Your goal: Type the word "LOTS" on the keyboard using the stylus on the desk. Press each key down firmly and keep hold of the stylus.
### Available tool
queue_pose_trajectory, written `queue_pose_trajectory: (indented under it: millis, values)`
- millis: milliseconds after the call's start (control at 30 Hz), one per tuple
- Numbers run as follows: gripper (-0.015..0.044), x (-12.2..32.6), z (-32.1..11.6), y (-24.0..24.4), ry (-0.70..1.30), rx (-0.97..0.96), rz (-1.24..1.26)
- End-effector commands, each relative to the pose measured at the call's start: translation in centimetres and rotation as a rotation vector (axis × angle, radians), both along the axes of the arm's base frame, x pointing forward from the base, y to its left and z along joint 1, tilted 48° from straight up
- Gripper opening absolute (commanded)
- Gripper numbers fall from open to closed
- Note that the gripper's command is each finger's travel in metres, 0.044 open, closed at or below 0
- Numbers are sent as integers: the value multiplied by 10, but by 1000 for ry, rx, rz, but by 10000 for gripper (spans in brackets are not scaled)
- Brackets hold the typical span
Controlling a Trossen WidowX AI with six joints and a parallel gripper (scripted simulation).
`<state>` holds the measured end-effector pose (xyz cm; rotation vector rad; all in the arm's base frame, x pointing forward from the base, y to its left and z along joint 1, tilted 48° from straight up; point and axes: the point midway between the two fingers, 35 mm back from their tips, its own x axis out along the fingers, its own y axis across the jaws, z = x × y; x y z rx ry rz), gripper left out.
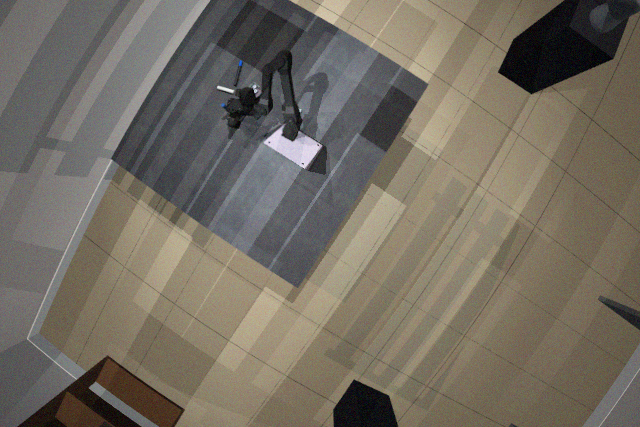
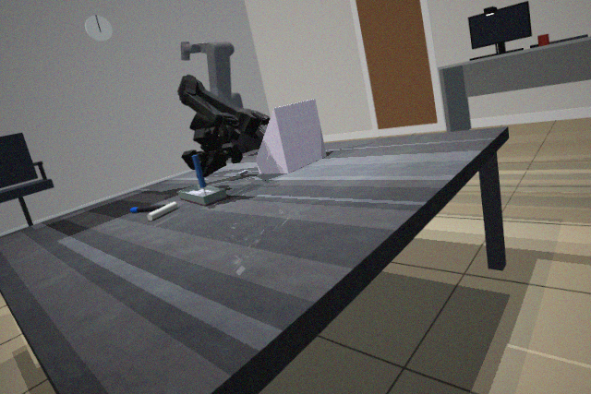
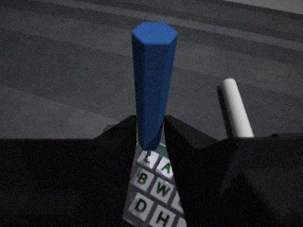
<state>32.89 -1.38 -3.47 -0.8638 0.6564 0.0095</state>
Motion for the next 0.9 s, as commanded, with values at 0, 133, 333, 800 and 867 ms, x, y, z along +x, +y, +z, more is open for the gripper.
queue_pose_trajectory:
  millis: [0, 133, 333, 800, 867]
  values:
    - [81, -1, -3, -1, 6, -2, 5]
    - [81, -1, -3, -1, 6, -2, 5]
    - [81, -1, -5, -3, 6, -2, 5]
    - [81, -2, -9, -7, 7, -3, 5]
    - [81, -2, -9, -8, 7, -3, 5]
